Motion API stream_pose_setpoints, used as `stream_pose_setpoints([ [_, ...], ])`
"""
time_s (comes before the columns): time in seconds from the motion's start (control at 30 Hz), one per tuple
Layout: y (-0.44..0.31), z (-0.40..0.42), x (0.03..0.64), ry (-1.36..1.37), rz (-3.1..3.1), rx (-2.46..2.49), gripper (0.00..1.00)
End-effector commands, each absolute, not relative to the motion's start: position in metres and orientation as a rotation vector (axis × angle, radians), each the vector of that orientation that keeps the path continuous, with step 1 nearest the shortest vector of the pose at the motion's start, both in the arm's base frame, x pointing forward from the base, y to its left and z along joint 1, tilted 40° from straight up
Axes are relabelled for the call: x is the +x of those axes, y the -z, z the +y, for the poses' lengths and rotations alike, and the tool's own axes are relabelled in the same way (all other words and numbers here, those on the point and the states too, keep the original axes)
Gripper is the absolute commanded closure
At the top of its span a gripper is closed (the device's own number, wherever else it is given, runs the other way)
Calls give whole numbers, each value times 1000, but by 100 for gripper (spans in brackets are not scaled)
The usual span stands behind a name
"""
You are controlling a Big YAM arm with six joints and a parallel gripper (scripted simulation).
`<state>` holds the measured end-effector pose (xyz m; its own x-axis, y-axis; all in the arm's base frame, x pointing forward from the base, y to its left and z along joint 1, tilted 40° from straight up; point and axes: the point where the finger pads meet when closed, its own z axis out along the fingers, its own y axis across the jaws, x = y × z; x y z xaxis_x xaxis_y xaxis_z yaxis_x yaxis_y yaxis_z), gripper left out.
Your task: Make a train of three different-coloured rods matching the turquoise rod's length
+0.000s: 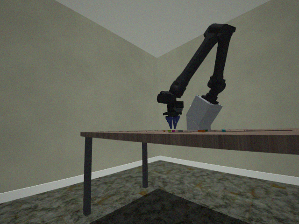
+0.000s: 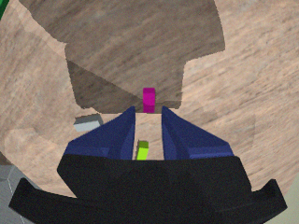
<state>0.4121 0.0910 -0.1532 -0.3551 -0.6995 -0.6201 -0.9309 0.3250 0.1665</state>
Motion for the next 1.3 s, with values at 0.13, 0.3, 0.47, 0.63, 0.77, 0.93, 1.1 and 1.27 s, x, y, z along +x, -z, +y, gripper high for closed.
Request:
stream_pose_setpoints([
  [0.13,154,82,418,-691,2153,-1428,77],
  [0.3,154,82,418,-691,2153,-1428,77],
  [0.47,154,82,418,-691,2153,-1428,77],
  [0.63,154,82,418,-691,2153,-1428,77],
  [0.77,154,82,418,-691,2153,-1428,77],
  [0.93,155,82,418,-691,2152,-1428,77],
  [1.1,157,89,419,-690,2142,-1440,77],
  [1.27,159,97,420,-698,2145,-1442,77],
])
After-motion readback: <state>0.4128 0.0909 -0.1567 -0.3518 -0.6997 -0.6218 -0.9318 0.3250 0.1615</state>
